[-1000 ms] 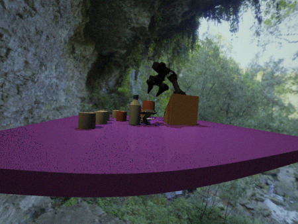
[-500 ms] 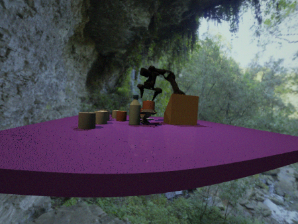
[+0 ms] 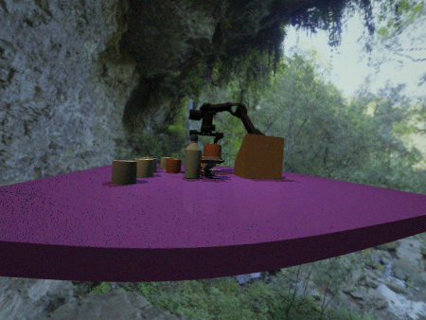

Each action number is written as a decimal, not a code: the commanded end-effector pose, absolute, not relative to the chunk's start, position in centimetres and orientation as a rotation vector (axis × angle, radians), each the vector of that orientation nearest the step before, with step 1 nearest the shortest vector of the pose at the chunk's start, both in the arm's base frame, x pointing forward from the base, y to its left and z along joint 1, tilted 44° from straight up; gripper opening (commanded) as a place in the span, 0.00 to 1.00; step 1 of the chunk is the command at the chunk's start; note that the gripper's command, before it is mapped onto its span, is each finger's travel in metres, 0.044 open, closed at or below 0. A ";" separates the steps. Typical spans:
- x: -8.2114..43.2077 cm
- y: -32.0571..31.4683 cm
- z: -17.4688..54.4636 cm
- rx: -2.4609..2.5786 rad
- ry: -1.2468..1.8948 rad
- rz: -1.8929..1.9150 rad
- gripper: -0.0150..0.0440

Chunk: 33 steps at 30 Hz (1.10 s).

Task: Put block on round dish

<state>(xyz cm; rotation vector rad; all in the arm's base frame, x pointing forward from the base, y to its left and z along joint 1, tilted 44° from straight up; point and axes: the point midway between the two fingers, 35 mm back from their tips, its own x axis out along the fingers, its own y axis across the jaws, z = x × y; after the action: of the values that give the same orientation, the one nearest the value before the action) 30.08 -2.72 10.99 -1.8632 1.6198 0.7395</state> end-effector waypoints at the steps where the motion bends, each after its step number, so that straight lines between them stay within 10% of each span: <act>1: 30.4 -3.0 11.0 -1.882 1.621 0.796 1.00; 33: 31.1 -6.2 7.5 -1.879 1.621 0.794 1.00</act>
<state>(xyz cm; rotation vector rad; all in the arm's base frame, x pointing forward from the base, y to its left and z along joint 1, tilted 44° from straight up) 31.27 -5.95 8.17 -1.8756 1.6143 0.7757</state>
